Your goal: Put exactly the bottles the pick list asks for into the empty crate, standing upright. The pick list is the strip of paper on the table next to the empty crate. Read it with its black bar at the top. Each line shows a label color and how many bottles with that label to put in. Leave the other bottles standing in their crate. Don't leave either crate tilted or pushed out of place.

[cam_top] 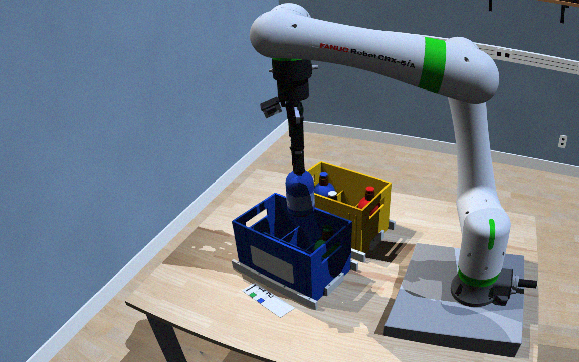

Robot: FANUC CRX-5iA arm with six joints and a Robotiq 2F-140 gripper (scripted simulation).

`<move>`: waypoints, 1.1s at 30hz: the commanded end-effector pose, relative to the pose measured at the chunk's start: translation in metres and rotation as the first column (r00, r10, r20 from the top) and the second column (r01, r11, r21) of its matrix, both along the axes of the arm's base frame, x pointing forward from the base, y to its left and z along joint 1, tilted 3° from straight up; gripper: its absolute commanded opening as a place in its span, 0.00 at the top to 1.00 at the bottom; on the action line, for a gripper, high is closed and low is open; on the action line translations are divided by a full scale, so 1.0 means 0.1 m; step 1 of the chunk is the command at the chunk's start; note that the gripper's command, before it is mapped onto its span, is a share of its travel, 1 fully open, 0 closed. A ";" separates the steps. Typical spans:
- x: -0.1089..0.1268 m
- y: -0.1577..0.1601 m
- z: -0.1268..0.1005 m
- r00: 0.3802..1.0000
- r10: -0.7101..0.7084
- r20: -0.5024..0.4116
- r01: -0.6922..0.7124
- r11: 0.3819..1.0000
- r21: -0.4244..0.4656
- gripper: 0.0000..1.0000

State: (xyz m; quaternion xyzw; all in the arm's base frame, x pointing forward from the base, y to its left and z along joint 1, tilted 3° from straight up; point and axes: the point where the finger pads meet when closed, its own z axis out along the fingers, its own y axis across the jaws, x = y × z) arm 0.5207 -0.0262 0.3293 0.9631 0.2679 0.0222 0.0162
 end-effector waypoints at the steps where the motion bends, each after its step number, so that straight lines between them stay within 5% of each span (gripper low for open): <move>1: 0.00 0.00 0.01 1.000 0.000 0.002 0.000 1.000 0.000 0.90; 33: 0.01 -0.01 -0.09 1.000 0.000 0.002 0.000 1.000 0.000 0.90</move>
